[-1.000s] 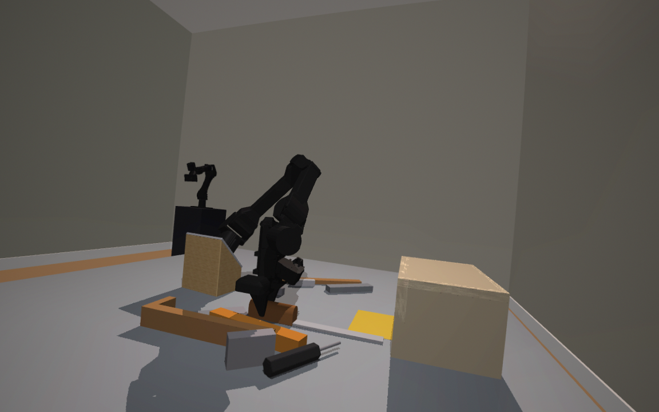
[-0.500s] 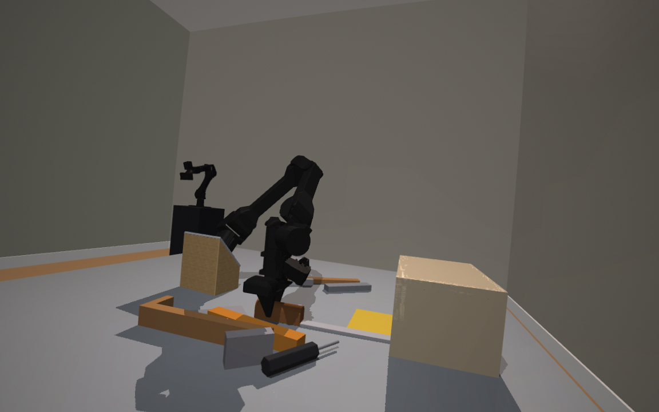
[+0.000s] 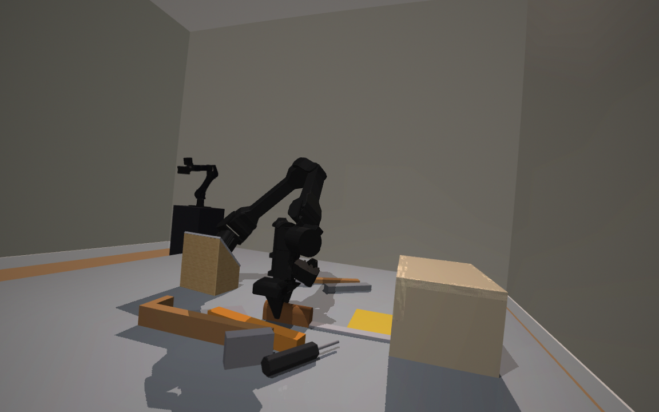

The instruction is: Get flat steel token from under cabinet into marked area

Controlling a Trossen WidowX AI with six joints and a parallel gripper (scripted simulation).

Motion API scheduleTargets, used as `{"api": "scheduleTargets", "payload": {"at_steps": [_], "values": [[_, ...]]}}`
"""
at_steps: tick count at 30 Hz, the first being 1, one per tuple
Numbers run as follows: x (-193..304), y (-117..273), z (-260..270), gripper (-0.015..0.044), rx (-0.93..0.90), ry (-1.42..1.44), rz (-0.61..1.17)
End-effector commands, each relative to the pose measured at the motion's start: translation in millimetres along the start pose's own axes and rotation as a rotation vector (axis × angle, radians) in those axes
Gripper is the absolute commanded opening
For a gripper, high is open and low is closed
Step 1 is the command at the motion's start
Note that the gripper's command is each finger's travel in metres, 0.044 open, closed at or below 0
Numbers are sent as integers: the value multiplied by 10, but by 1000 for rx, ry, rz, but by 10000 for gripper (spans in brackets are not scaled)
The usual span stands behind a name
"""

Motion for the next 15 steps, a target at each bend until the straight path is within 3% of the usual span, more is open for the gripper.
{"api": "scheduleTargets", "payload": {"at_steps": [1, 15], "values": [[-74, 3, -20, 0, 4, 2, 1], [-249, 4, -60, 0, 4, 4, 0]]}}
Point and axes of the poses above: the point midway between the two fingers, 35 mm back from their tips, its own y axis back along the fingers, its own z axis across the jaws, x = y × z, the point moved 7 cm from there along y, back along the fingers, and after that the axes turned 14 degrees about y, right-handed, at the moved point
